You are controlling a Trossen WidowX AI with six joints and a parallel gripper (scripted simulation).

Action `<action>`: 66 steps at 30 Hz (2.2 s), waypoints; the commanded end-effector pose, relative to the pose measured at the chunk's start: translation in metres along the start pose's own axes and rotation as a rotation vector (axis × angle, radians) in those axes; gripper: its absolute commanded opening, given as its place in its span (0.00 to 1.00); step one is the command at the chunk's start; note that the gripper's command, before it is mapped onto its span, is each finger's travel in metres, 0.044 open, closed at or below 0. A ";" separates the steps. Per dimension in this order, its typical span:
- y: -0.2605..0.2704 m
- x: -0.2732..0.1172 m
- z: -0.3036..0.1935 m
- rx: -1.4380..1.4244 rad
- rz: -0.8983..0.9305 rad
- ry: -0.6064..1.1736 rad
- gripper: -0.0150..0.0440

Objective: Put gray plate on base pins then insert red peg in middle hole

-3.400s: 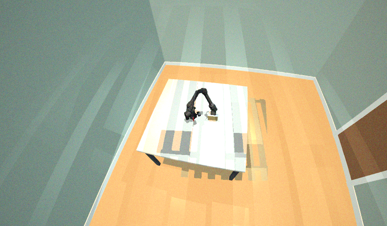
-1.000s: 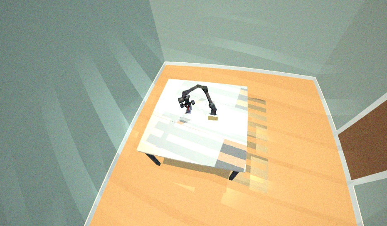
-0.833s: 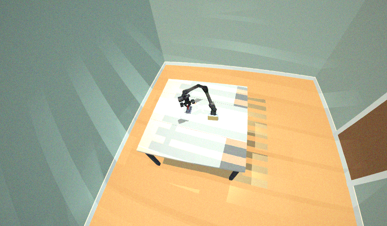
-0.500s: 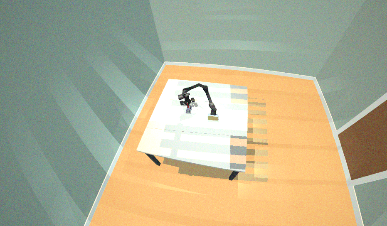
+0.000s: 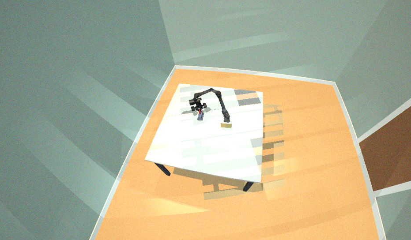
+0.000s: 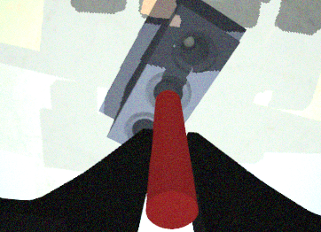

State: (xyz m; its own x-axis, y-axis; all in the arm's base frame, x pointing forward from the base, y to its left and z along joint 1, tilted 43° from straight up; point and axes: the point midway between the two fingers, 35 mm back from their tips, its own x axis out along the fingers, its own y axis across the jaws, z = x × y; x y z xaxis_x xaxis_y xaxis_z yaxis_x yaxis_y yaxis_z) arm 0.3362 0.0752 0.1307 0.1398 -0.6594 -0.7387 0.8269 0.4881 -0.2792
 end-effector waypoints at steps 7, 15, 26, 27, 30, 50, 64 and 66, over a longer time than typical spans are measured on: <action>-0.001 0.000 0.000 -0.005 -0.001 -0.004 0.25; -0.001 0.000 0.000 -0.005 -0.001 -0.004 0.25; -0.001 0.000 -0.001 -0.003 -0.001 0.000 0.25; -0.001 0.001 -0.001 -0.003 -0.001 -0.001 0.25; -0.001 0.004 -0.001 -0.003 -0.001 -0.001 0.25; -0.001 0.015 -0.001 -0.002 0.000 0.000 0.25; 0.001 0.017 0.000 -0.002 0.000 0.000 0.25; 0.001 0.018 0.000 -0.002 0.000 0.000 0.25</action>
State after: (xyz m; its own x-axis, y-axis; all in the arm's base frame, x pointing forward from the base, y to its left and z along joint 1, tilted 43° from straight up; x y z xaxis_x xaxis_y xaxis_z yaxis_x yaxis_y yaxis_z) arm 0.3385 0.0650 0.1178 0.1397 -0.6594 -0.7387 0.8269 0.4881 -0.2793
